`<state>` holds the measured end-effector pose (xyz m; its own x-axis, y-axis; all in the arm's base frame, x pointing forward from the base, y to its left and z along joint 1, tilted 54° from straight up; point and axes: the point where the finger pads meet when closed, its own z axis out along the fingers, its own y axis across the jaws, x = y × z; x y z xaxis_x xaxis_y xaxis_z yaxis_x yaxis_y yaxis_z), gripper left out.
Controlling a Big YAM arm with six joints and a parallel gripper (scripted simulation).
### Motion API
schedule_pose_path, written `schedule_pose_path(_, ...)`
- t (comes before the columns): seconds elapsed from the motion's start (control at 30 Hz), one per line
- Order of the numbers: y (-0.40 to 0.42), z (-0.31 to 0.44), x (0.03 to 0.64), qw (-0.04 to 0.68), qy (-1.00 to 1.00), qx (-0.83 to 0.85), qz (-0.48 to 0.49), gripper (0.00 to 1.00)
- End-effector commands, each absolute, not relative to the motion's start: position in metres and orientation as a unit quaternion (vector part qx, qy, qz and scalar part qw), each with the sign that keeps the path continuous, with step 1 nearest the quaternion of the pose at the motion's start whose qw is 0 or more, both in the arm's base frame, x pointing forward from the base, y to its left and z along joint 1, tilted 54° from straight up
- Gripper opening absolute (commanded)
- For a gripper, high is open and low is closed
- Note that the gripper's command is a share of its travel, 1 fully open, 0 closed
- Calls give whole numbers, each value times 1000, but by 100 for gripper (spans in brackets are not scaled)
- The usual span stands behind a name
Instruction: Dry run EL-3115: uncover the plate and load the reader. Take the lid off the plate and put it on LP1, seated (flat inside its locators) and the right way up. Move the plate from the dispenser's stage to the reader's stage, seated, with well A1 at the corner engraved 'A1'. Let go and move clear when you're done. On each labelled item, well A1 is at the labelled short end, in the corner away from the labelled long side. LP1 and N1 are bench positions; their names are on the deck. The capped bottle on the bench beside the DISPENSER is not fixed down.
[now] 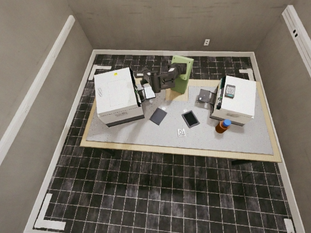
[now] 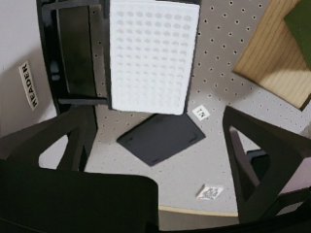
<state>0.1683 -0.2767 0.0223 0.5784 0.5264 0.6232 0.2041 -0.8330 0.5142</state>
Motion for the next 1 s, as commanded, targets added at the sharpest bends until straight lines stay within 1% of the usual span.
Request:
schedule_pose_path(0.0, -284, 33, 168, 205, 196, 866, 411, 100)
schedule_pose_path(0.27, -288, 28, 159, 191, 170, 874, 412, 100)
schedule_pose_path(0.6, -288, 27, 170, 191, 185, 870, 415, 100)
schedule_pose_path(0.97, -273, 17, 173, 174, 173, 876, 416, 100)
